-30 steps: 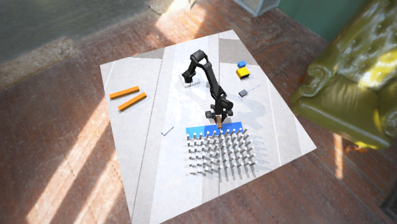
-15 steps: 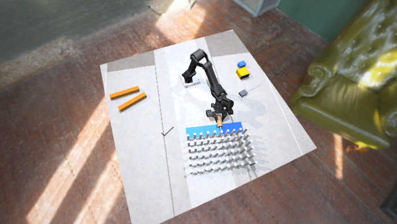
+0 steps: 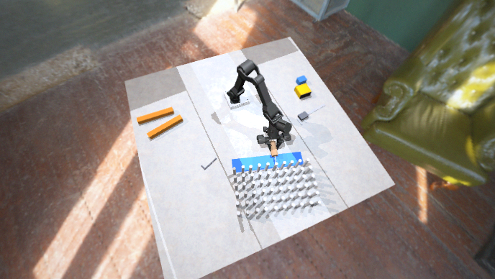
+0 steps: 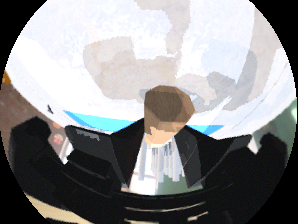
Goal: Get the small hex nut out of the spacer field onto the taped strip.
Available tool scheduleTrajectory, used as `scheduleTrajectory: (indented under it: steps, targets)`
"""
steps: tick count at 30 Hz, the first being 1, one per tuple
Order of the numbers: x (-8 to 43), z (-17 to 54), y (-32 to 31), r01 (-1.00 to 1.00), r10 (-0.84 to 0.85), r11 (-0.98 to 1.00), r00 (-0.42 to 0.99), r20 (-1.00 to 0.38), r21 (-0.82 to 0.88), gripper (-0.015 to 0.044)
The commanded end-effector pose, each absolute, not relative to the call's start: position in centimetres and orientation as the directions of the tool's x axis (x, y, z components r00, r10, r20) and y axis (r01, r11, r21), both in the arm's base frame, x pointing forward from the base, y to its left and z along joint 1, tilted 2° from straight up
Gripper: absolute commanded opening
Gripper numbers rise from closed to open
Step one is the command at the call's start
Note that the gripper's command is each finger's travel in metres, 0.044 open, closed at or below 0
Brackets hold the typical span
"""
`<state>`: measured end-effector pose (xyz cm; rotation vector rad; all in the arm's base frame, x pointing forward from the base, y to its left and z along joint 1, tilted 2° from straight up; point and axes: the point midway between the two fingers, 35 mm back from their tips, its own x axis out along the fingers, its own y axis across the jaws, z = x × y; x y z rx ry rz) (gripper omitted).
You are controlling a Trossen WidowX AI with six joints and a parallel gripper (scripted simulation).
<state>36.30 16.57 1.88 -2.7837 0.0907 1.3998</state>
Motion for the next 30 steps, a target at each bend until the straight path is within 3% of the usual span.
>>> scheduleTrajectory:
  steps: [1, 30]
  targets:
    - [36.0, 2.0, 16.6, -0.066, -0.041, -0.998, 0.598, -0.800, 0.002, 0.0000]
    - [33.8, 1.7, 16.8, -0.066, -0.041, -0.998, 0.596, -0.802, 0.002, 0.0000]
